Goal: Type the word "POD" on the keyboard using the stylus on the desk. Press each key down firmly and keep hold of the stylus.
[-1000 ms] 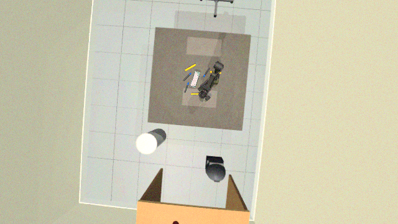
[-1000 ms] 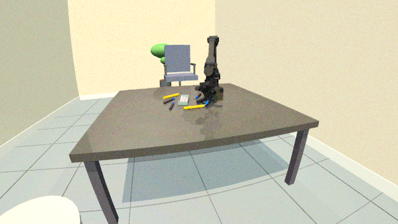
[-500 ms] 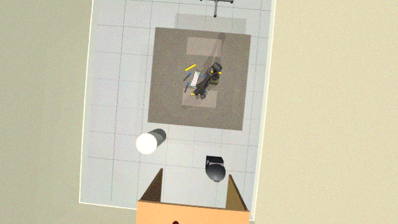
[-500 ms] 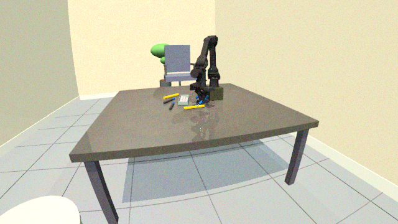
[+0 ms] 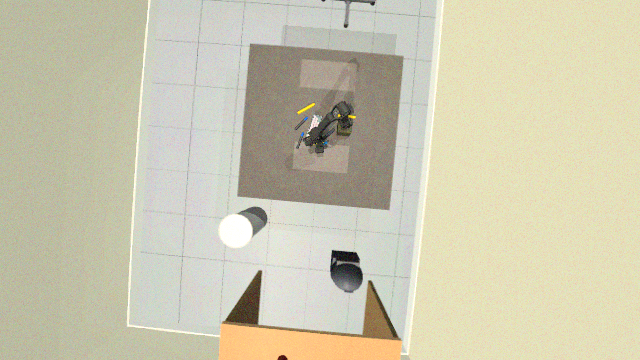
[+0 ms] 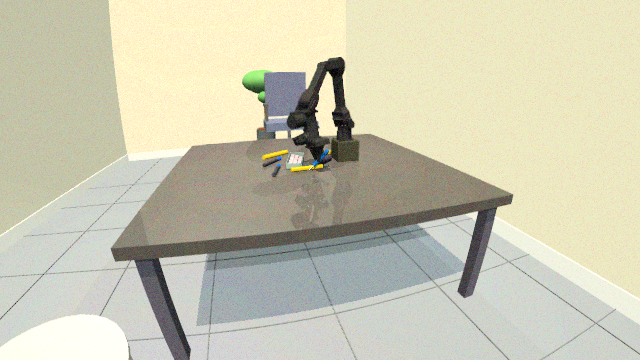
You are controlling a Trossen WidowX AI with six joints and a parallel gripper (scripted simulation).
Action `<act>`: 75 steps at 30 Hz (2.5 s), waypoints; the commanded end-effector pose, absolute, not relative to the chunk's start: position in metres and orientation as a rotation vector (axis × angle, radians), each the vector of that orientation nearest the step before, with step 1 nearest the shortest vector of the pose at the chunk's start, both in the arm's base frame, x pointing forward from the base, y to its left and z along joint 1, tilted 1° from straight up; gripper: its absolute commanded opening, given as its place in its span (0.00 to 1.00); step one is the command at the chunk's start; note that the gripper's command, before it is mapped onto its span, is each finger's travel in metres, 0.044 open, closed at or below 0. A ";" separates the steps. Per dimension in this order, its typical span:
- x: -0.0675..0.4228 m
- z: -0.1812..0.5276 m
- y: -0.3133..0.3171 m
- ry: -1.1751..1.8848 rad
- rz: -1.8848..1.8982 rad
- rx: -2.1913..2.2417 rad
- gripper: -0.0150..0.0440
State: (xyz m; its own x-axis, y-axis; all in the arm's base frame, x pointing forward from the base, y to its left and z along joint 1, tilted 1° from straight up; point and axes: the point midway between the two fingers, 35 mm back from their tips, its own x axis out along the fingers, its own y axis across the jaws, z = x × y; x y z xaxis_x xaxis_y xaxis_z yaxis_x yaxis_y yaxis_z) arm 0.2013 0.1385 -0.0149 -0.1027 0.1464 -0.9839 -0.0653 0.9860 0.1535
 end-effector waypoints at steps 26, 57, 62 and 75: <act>0.229 0.006 0.063 1.981 -0.180 0.719 0.25; 0.257 0.054 -0.030 2.032 -0.452 1.706 0.25; 0.257 0.054 -0.030 2.032 -0.452 1.706 0.25; 0.257 0.019 -0.030 2.032 -0.452 1.706 0.25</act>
State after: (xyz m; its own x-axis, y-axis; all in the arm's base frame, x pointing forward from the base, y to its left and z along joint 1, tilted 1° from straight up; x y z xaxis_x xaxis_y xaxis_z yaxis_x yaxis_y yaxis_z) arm 0.2579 -0.0307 0.0248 -0.1369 0.8323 -0.5371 0.9810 0.1891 0.0431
